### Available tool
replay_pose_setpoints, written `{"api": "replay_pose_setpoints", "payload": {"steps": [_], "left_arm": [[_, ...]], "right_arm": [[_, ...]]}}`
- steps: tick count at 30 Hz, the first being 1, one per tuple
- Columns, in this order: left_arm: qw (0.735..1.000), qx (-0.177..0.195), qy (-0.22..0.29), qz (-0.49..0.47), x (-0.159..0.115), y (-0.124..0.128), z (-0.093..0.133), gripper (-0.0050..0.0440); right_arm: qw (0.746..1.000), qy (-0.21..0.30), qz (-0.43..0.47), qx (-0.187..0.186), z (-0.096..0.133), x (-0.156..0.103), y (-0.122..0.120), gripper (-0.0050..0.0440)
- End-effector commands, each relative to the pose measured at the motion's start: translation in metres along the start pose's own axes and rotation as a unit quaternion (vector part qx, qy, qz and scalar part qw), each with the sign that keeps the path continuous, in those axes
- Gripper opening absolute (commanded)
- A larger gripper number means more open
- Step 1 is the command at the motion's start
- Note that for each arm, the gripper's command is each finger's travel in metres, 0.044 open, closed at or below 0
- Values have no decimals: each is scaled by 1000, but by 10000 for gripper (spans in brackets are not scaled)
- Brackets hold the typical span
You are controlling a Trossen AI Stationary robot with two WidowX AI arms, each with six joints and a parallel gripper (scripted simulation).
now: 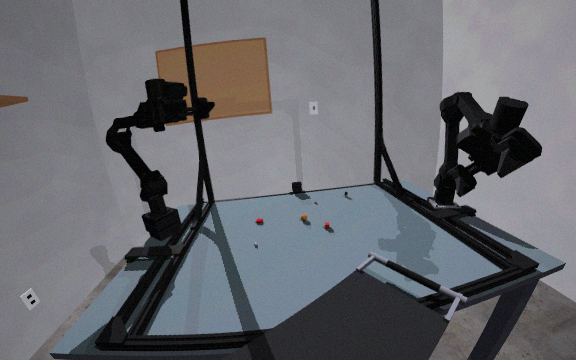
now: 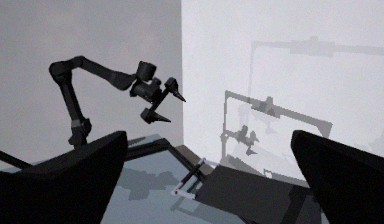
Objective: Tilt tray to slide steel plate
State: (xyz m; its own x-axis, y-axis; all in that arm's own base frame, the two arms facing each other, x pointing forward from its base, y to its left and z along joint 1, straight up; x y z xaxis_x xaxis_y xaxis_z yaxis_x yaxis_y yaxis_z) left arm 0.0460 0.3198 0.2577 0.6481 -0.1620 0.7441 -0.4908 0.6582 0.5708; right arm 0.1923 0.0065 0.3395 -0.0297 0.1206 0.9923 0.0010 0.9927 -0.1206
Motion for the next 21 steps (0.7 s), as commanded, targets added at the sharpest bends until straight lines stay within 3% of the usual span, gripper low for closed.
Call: {"api": "replay_pose_setpoints", "payload": {"steps": [1, 10, 19, 21], "left_arm": [[998, -29, 32, -43, 15, 9, -18, 440], [988, -76, 73, -114, 43, 19, -39, 440], [958, -147, 118, -215, 80, 22, -61, 440], [958, -147, 118, -215, 80, 22, -61, 440]], "right_arm": [[1000, -5, -1, -2, 16, 16, 0, 440], [1000, -2, -1, -2, 40, 33, 0, 440], [1000, 1, -1, -1, 76, 49, -3, 440], [1000, 1, -1, -1, 76, 49, -3, 440]]}}
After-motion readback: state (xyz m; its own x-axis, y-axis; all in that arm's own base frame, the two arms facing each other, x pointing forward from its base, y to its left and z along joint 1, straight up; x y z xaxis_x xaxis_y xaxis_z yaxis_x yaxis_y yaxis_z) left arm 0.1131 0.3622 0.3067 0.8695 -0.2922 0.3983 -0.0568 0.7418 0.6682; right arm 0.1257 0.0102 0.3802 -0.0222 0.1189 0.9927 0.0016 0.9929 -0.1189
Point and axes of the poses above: on each arm, the point midway between the two fingers, 35 mm back from their tips, its own z axis back along the fingers, its own y axis across the jaws, x = y × z, the point moved 10 cm from there along z, back along the fingers, and after that the axes turned 7 degrees about z, right-handed, at the moved point
